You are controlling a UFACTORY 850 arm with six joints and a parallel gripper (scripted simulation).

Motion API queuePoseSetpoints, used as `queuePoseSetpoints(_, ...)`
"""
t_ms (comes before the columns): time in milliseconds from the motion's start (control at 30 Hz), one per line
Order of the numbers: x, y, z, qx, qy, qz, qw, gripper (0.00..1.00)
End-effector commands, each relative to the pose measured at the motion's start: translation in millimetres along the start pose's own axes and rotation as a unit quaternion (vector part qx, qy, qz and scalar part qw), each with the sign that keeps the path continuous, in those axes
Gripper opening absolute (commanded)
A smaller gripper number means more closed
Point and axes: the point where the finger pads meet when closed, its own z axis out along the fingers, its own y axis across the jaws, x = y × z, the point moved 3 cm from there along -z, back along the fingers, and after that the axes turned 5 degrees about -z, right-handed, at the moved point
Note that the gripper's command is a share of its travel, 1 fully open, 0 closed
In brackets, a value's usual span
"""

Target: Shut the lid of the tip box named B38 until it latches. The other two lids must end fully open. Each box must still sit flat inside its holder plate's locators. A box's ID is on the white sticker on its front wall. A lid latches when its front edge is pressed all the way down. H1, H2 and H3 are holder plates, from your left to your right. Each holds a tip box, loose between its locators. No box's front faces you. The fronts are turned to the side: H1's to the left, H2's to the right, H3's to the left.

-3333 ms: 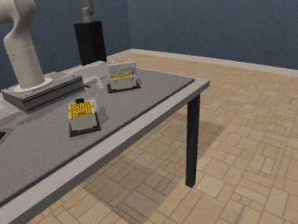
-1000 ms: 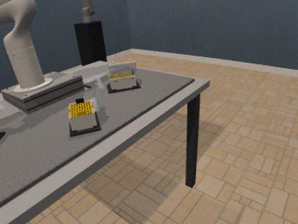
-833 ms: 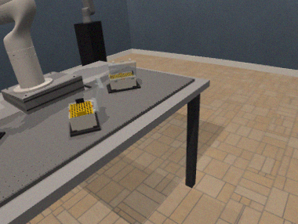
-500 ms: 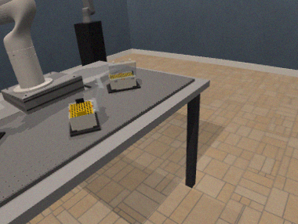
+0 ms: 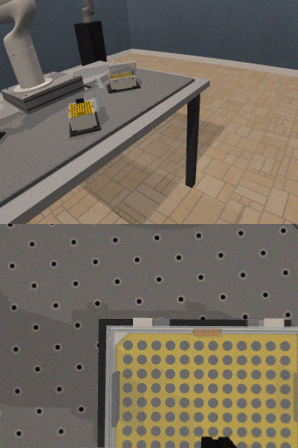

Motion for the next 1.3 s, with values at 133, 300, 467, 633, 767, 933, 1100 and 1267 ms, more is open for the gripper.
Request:
queuePoseSetpoints(133,0,-1,0,0.001,0.000,0.000,1.000,0.00)
queuePoseSetpoints(300,0,-1,1,0.001,0.000,0.000,1.000,0.00)
queuePoseSetpoints(467,0,-1,1,0.001,0.000,0.000,1.000,0.00)
queuePoseSetpoints(633,0,-1,0,0.001,0.000,0.000,1.000,0.00)
queuePoseSetpoints(767,0,-1,-7,0.001,0.000,0.000,1.000,0.00)
queuePoseSetpoints(933,0,-1,-12,0.001,0.000,0.000,1.000,0.00)
queuePoseSetpoints(1100,0,-1,-20,0.001,0.000,0.000,1.000,0.00)
queuePoseSetpoints(1267,0,-1,-29,0.001,0.000,0.000,1.000,0.00)
